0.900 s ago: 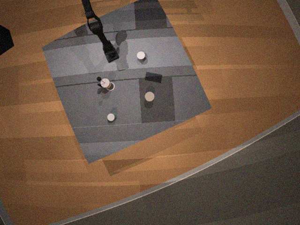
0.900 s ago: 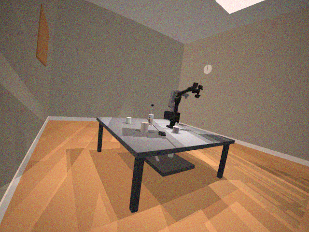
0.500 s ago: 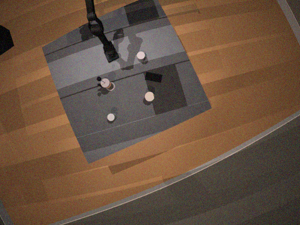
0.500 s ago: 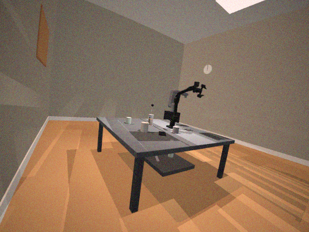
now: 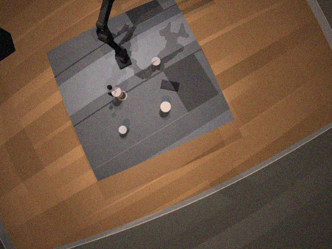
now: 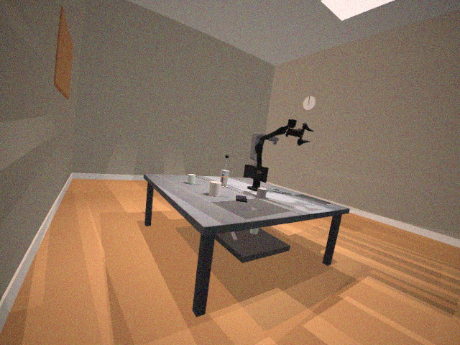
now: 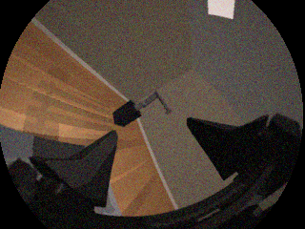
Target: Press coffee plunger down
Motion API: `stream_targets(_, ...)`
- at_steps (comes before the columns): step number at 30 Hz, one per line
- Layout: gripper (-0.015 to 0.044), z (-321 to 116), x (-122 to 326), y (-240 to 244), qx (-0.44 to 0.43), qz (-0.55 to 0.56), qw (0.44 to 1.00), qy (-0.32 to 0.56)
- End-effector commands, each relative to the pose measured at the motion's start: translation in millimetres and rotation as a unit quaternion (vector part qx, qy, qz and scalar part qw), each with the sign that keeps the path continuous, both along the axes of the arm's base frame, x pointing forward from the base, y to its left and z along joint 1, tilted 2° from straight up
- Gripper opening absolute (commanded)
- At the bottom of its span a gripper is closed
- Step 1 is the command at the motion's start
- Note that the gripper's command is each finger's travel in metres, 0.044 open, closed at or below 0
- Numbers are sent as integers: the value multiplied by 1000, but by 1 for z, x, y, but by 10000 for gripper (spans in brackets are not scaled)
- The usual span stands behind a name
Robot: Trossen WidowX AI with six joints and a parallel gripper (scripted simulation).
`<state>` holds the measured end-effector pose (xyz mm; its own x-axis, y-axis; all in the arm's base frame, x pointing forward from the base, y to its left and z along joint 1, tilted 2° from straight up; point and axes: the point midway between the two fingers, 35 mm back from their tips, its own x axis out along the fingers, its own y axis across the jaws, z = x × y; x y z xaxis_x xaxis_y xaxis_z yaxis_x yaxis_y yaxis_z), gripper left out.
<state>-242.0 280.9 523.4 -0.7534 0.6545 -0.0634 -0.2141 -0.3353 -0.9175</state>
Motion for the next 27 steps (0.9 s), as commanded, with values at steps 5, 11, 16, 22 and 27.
stream_targets(5, 440, -15, 121, 47, -66, -189, 978, 53)
stream_targets(11, 440, -29, 221, 52, -107, -339, 928, 110)
stream_targets(16, 440, -44, 302, 34, -129, -460, 864, 159)
stream_targets(22, 440, -62, 385, -11, -136, -592, 760, 230)
stream_targets(27, 440, -77, 439, -63, -129, -682, 657, 292)
